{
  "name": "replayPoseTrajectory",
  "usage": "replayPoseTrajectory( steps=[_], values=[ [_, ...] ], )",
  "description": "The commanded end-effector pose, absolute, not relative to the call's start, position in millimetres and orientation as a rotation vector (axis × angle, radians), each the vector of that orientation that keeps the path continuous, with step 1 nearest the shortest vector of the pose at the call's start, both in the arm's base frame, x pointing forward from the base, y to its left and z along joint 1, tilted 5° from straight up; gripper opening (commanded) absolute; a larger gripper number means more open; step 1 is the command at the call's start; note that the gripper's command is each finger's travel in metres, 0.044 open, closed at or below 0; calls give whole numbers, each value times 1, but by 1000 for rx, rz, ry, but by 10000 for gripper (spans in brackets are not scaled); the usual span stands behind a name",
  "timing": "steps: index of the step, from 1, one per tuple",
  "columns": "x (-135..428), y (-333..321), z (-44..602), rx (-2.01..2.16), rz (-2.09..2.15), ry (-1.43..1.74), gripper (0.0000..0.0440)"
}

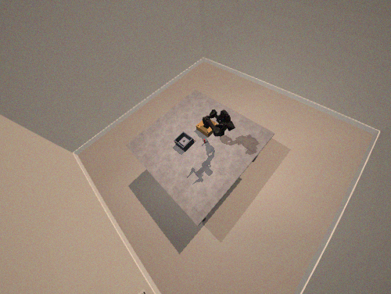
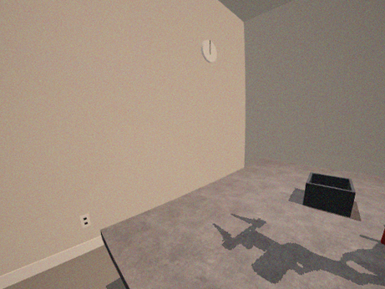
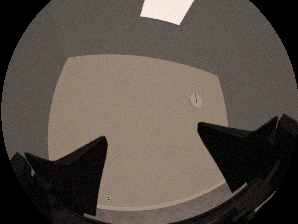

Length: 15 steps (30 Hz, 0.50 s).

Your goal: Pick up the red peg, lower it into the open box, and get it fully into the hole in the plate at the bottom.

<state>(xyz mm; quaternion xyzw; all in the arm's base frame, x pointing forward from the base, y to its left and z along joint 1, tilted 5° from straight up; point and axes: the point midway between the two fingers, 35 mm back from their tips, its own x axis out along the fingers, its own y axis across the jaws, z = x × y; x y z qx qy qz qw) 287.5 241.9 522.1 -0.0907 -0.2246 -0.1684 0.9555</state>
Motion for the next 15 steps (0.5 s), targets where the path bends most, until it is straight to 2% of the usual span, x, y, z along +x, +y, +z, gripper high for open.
replayPoseTrajectory(
  steps=[1, 15],
  values=[
    [257, 235, 541, -115, -304, -529, 440],
    [134, 177, 589, 267, -150, -772, 440]
  ],
)
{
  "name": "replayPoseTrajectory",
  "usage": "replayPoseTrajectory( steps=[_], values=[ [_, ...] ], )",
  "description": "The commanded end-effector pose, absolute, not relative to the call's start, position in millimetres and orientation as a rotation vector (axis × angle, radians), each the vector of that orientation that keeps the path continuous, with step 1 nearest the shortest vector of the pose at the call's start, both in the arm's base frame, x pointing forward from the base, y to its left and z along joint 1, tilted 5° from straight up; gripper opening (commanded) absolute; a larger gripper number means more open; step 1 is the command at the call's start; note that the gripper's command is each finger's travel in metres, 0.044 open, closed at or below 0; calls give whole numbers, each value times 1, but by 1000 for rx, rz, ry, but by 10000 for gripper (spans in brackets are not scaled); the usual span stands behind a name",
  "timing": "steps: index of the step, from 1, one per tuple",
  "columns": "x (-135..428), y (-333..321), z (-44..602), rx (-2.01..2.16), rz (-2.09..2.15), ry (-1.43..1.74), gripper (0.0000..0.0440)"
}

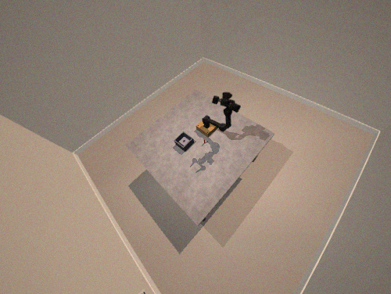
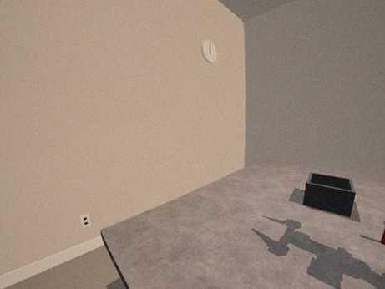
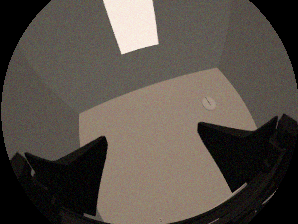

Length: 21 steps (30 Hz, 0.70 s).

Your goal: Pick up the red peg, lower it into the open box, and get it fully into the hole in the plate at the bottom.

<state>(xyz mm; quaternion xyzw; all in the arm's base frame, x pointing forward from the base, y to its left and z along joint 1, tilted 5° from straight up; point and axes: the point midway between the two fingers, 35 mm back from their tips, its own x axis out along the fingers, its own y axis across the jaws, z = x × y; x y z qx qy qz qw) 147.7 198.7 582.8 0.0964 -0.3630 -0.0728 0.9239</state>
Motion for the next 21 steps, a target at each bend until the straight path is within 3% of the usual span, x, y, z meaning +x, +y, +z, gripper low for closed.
replayPoseTrajectory(
  steps=[1, 11, 21],
  values=[
    [128, 169, 591, 300, -145, -783, 440],
    [87, 80, 590, 645, -137, -840, 440],
    [87, -12, 558, 993, -199, -791, 440]
  ],
)
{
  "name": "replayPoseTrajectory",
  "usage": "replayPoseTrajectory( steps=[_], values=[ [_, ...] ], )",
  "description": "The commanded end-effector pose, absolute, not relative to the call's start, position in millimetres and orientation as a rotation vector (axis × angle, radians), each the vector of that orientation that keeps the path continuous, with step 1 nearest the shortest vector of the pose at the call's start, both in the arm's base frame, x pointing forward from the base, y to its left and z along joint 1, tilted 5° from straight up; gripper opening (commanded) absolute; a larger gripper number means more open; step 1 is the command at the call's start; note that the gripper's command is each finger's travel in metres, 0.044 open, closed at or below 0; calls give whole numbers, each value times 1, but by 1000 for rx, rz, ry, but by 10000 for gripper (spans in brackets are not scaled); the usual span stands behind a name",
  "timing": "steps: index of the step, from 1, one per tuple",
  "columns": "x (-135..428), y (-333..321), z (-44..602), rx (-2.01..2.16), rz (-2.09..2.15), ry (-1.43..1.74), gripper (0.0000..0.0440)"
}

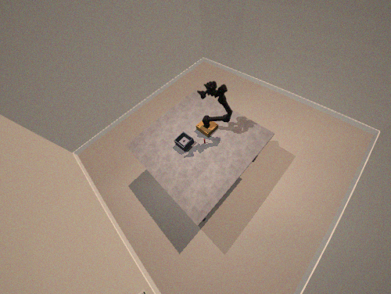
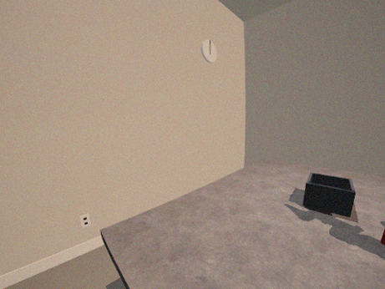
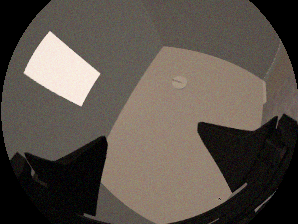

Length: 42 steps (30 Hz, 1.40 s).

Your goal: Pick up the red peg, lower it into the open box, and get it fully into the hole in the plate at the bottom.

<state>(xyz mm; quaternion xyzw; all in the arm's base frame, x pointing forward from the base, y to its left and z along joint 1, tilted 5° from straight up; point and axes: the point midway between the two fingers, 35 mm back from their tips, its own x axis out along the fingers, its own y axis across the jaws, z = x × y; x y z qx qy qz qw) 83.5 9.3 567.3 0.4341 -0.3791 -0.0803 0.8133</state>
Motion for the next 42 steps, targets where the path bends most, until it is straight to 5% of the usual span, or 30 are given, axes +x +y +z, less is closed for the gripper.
replayPoseTrajectory(
  steps=[1, 20, 42],
  values=[
    [89, -20, 553, 1027, -208, -781, 440],
    [158, -114, 426, 1540, -466, -390, 440],
    [223, -67, 264, 1592, -778, 407, 440]
  ],
)
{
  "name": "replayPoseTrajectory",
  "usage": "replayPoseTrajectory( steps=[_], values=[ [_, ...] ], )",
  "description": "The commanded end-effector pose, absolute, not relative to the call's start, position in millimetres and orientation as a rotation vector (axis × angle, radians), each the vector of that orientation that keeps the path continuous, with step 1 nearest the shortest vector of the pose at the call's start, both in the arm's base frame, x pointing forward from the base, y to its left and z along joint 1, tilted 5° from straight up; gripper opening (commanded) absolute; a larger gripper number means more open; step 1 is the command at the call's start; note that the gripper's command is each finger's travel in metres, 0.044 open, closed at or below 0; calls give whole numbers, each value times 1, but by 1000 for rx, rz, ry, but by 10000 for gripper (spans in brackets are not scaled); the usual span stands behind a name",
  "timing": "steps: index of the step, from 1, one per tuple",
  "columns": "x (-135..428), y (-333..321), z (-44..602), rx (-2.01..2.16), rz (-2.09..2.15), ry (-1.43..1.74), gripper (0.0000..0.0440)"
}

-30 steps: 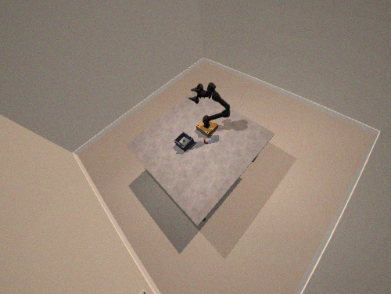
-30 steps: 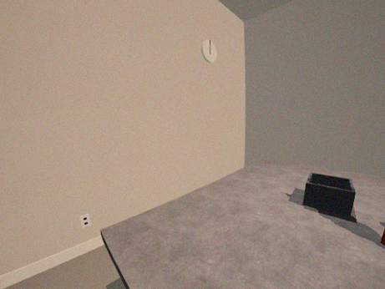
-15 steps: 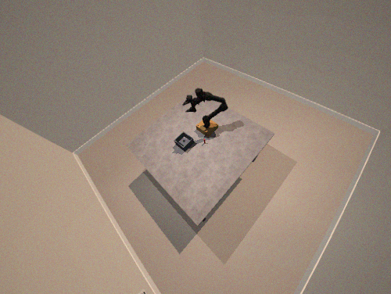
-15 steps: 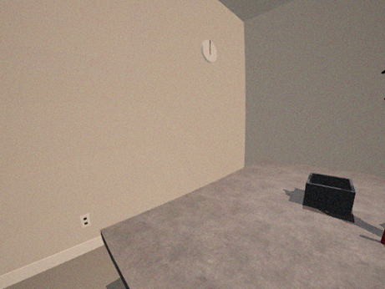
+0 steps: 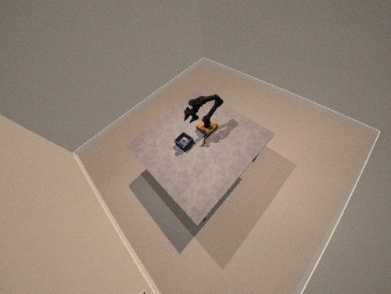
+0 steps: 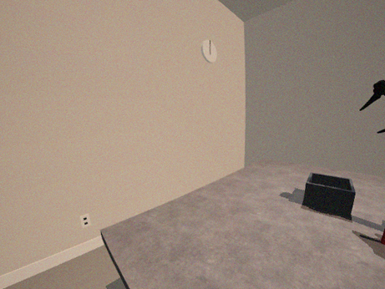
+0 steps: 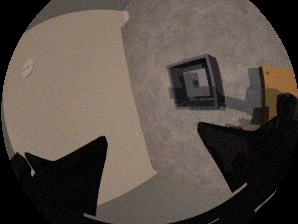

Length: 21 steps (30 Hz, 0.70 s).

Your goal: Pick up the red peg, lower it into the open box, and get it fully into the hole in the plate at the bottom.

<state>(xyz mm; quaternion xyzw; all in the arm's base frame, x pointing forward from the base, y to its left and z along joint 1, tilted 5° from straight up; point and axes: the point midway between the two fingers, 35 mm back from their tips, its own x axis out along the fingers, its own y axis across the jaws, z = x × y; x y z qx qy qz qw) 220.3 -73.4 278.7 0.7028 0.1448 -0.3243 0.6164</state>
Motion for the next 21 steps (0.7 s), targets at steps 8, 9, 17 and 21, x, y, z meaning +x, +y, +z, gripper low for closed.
replayPoseTrajectory(
  steps=[8, 9, 17, 21],
  values=[
    [226, -31, 217, 1455, -862, 688, 440],
    [225, -26, 212, 1433, -872, 721, 440],
    [217, 8, 170, 1238, -941, 950, 440],
    [211, 23, 151, 1135, -967, 1039, 440]
  ],
)
